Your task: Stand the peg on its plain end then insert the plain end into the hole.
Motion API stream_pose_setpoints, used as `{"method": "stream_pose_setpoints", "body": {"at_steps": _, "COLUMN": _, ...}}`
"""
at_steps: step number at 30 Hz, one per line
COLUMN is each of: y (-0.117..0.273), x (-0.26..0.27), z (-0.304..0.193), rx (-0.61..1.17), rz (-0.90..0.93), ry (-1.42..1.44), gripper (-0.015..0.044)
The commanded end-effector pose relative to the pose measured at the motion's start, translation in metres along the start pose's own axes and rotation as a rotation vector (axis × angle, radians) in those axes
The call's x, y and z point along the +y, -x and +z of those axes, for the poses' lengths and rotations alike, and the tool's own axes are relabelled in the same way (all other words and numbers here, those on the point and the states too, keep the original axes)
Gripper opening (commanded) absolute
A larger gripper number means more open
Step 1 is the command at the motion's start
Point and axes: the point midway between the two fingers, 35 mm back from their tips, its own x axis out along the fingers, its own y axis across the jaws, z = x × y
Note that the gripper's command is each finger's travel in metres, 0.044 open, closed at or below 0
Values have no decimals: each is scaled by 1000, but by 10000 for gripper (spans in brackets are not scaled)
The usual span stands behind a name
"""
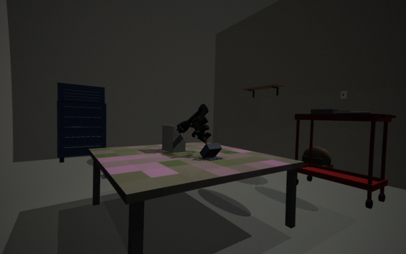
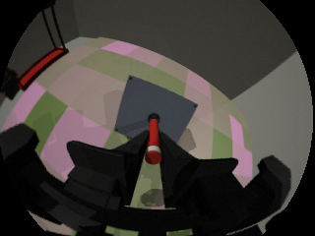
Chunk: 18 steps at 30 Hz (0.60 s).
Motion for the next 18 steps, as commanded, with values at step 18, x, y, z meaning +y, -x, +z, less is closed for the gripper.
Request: {"method": "stream_pose_setpoints", "body": {"at_steps": 18, "y": -5, "x": 1, "z": 6, "rx": -3, "rz": 6, "ry": 7, "gripper": 0}}
